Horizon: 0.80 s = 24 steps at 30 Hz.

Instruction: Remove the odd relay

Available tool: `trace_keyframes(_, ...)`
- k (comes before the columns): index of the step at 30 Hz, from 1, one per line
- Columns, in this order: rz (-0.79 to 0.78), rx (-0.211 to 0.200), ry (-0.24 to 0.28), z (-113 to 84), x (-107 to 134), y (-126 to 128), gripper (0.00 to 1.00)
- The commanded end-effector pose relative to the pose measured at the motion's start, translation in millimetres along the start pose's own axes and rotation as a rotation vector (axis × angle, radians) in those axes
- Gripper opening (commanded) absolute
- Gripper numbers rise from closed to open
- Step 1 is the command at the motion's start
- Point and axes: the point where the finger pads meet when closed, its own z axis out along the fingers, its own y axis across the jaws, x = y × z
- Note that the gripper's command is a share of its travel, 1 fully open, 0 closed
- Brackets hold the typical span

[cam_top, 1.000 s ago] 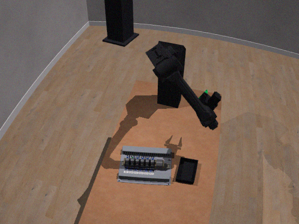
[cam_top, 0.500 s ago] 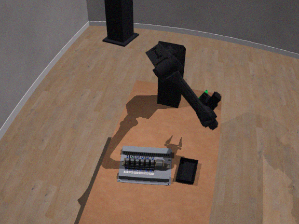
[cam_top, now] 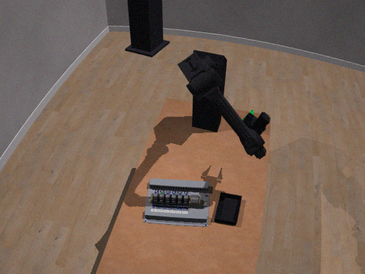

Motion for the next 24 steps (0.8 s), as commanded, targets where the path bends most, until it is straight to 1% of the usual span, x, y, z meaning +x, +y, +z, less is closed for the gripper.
trace_keyframes(1,-0.011,-0.001,0.001,-1.4,-4,1,0.59)
trace_keyframes(10,-0.011,0.0,0.001,-1.4,-4,1,0.59)
trace_keyframes(13,-0.01,0.005,0.003,-2.3,-3,0,0.59)
trace_keyframes(18,-0.004,0.035,0.012,-7.4,4,-3,0.59)
trace_keyframes(23,0.005,0.083,0.032,-16.0,16,-7,0.59)
trace_keyframes(24,0.005,0.083,0.032,-16.0,16,-7,0.59)
